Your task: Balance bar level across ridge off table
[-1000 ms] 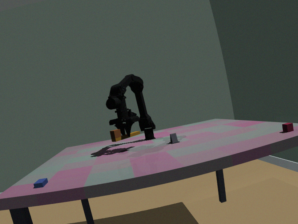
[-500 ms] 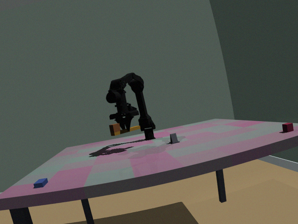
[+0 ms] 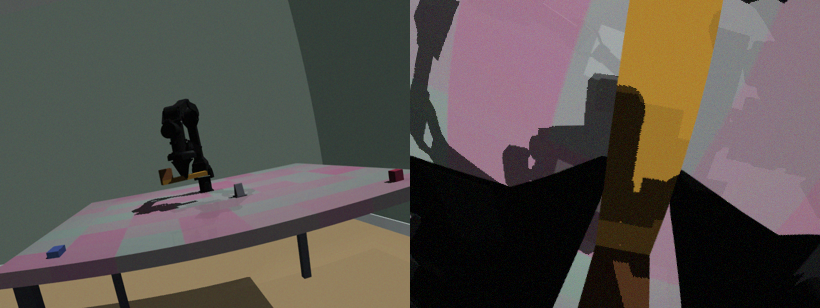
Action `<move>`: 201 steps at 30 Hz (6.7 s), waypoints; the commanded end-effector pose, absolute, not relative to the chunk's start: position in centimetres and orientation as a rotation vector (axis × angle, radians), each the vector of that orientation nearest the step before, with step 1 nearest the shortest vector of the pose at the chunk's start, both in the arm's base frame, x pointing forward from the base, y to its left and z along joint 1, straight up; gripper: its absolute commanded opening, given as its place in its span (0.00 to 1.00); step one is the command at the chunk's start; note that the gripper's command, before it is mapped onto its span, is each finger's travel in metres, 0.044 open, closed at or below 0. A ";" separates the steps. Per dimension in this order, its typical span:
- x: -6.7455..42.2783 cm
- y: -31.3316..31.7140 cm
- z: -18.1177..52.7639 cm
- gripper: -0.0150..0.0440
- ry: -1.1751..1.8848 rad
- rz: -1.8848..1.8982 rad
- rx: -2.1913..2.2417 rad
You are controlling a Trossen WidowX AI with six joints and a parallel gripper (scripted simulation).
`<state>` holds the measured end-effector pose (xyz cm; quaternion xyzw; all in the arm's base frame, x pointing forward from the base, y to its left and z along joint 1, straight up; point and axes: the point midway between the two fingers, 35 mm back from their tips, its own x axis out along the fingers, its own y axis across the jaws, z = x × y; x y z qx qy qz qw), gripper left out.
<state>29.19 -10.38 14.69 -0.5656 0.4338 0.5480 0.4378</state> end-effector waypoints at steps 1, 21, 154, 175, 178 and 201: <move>30.0 -9.1 15.0 0.25 1.130 1.273 -1.328; 33.0 -2.6 15.2 0.25 1.355 0.860 -0.896; 37.2 8.8 10.7 0.25 1.528 0.089 -0.078; 37.1 8.8 10.5 0.25 1.528 0.089 -0.078; 37.1 8.8 10.5 0.25 1.528 0.089 -0.078; 37.1 8.7 10.3 0.25 1.528 0.089 -0.078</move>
